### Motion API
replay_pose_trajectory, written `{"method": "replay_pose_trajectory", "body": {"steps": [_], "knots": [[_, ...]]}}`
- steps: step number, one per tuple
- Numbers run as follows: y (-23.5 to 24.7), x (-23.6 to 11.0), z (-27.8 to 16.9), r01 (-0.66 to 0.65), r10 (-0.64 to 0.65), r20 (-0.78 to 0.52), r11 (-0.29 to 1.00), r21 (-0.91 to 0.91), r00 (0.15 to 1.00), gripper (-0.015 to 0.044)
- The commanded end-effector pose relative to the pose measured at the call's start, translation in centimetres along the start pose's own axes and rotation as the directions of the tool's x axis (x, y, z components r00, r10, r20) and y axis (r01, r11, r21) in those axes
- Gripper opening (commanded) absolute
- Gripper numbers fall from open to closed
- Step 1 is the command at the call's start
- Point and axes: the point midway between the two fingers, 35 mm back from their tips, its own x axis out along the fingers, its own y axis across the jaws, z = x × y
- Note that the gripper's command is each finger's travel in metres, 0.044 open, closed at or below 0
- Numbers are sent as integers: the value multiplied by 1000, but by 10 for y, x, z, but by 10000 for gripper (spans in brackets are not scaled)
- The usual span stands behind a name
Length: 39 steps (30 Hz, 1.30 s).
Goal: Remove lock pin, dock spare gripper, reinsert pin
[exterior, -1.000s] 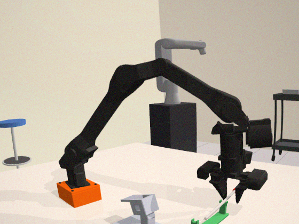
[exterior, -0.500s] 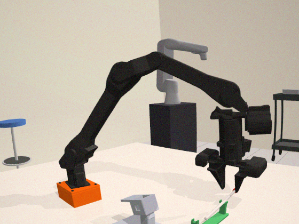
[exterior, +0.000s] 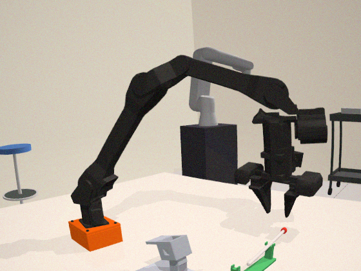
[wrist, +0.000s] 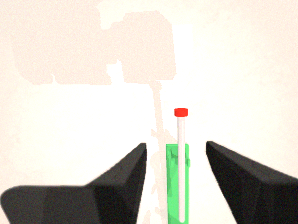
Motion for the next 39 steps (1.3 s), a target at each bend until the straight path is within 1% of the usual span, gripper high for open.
{"method": "replay_pose_trajectory", "body": {"steps": [1, 3, 5, 9, 11, 18, 20, 22, 27, 39], "knots": [[1, 3, -1, -6, 6, -3, 1000, 1, 1000, 279], [1, 3, -1, -6, 6, -3, 1000, 1, 1000, 331], [-1, -6, -7, 1, -1, -8, 1000, -1, 1000, 279], [-6, -55, -47, 38, -39, -41, 999, -11, 998, 180], [-6, -63, -54, 44, -44, -47, 999, -13, 998, 180], [-6, -63, -54, 44, -44, -47, 999, -13, 998, 180], [-7, -57, -54, 44, -44, -47, 999, -13, 998, 180], [-8, -44, -56, 44, -45, -47, 999, -13, 998, 180], [-9, 4, -65, 44, -44, -47, 999, -13, 998, 180], [-10, 18, -67, 44, -44, -47, 999, -13, 998, 180]]}}
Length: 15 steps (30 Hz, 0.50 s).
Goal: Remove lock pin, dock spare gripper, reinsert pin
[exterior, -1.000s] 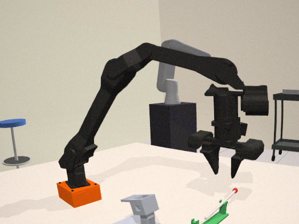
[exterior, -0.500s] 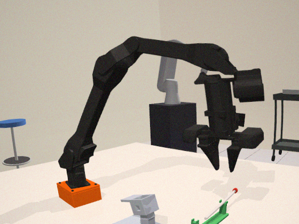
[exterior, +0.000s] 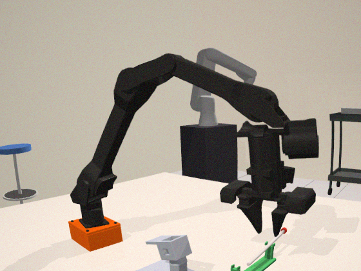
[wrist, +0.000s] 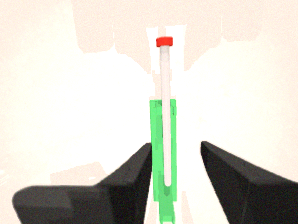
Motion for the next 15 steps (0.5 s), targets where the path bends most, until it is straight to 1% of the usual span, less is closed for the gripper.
{"method": "replay_pose_trajectory", "body": {"steps": [1, 15], "knots": [[3, 11, -3, -15, 15, -10, 1000, -1, 1000, 180], [3, 33, -6, -15, 15, -10, 1000, -1, 1000, 180]]}}
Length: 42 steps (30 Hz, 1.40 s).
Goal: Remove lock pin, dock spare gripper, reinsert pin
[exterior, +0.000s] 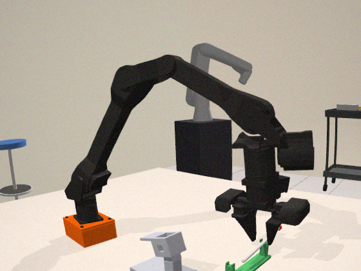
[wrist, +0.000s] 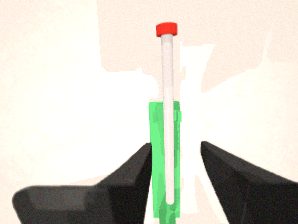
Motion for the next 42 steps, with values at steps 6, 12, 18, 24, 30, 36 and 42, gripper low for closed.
{"method": "replay_pose_trajectory", "body": {"steps": [6, 12, 18, 24, 30, 36, 42], "knots": [[3, 18, -4, -12, 12, -9, 1000, -2, 1000, 180], [4, 28, -6, -12, 12, -9, 1000, -2, 1000, 180], [4, 32, -6, -12, 12, -9, 1000, -2, 1000, 180], [4, 32, -6, -12, 12, -9, 1000, -2, 1000, 180], [4, 32, -6, -12, 12, -9, 1000, -2, 1000, 101], [4, 32, -6, -12, 12, -9, 1000, -2, 1000, 3], [3, 32, -6, -12, 12, -9, 1000, -2, 1000, 0]]}}
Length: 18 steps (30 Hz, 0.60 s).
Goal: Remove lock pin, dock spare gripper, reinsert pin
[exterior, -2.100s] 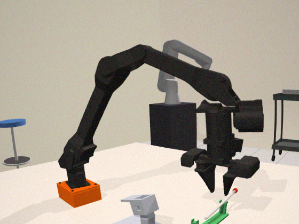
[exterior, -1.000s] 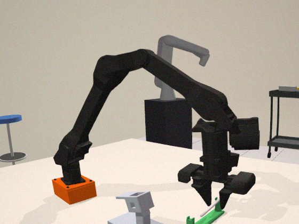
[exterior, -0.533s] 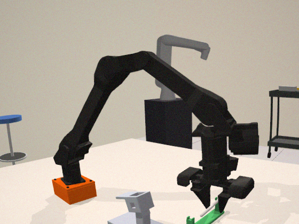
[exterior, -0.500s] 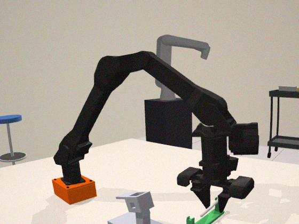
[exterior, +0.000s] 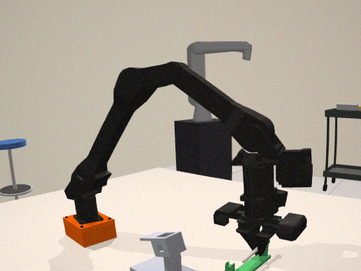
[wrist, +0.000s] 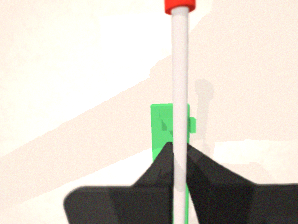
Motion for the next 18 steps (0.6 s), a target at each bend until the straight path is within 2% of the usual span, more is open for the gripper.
{"method": "replay_pose_trajectory", "body": {"steps": [1, 18], "knots": [[0, 1, -1, -1, 1, -5, 1000, -2, 1000, 0], [5, -29, 2, -19, 19, -6, 1000, 3, 1000, 0]]}}
